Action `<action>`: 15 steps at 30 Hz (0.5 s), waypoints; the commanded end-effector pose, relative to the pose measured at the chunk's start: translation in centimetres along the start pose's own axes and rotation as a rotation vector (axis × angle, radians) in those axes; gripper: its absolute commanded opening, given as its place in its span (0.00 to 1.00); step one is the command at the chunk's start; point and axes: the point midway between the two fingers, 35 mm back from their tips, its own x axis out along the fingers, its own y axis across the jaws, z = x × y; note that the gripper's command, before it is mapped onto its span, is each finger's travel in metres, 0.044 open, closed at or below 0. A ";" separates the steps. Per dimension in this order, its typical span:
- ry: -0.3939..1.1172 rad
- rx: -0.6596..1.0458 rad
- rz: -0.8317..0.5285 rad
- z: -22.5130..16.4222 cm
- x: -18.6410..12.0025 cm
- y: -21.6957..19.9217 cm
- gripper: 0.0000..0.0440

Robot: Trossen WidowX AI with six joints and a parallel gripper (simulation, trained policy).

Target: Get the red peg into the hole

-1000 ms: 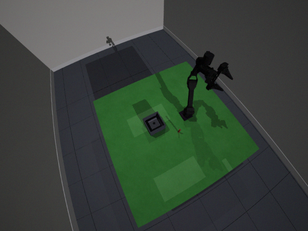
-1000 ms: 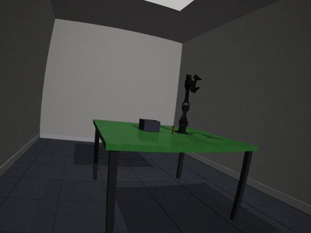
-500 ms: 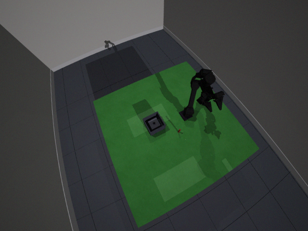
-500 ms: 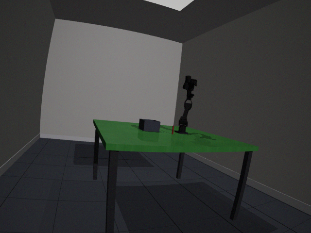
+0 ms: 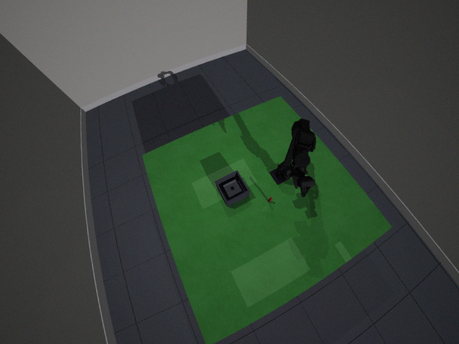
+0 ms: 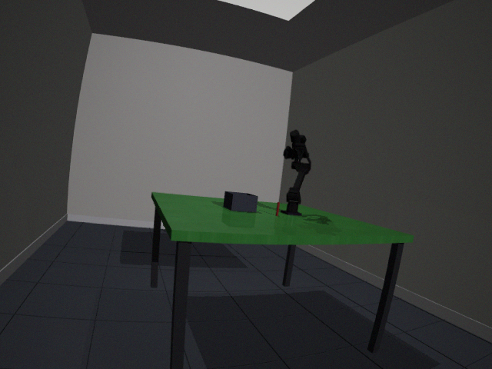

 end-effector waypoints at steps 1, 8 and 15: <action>-0.039 0.056 -0.096 1.6 2.0 -1.7 1.00; -0.109 0.177 -0.295 4.5 5.8 -5.6 1.00; -0.179 0.301 -0.478 7.0 9.2 -9.9 1.00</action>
